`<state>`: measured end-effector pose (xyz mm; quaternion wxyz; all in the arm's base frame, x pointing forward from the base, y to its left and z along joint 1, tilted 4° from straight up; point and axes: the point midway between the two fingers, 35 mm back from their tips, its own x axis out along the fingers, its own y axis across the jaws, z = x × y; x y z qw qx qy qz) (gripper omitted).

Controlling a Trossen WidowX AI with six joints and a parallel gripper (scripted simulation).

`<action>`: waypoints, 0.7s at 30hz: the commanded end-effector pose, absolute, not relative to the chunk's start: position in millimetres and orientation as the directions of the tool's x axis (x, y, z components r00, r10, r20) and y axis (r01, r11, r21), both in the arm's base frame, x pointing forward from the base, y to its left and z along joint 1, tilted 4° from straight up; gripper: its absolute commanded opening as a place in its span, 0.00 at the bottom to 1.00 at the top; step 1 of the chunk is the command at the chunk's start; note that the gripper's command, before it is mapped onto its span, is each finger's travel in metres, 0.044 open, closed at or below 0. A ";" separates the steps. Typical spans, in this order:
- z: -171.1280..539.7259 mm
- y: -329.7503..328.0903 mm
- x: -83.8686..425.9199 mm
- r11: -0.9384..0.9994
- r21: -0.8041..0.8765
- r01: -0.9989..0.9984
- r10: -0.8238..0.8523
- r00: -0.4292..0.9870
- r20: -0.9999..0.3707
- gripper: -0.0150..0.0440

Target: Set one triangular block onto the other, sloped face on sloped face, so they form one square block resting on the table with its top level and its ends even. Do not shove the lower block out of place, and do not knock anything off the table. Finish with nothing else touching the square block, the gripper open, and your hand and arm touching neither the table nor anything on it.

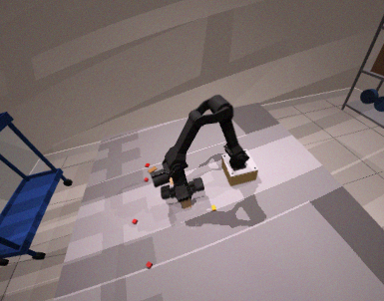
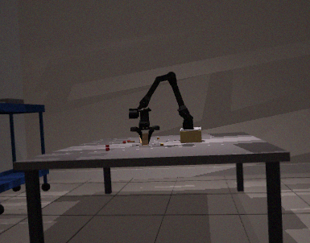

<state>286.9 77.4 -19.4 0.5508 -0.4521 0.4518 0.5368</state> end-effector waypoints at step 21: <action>-1.8 118.8 287.9 0.021 -0.018 -1.000 -0.435 0.007 -0.900 0.25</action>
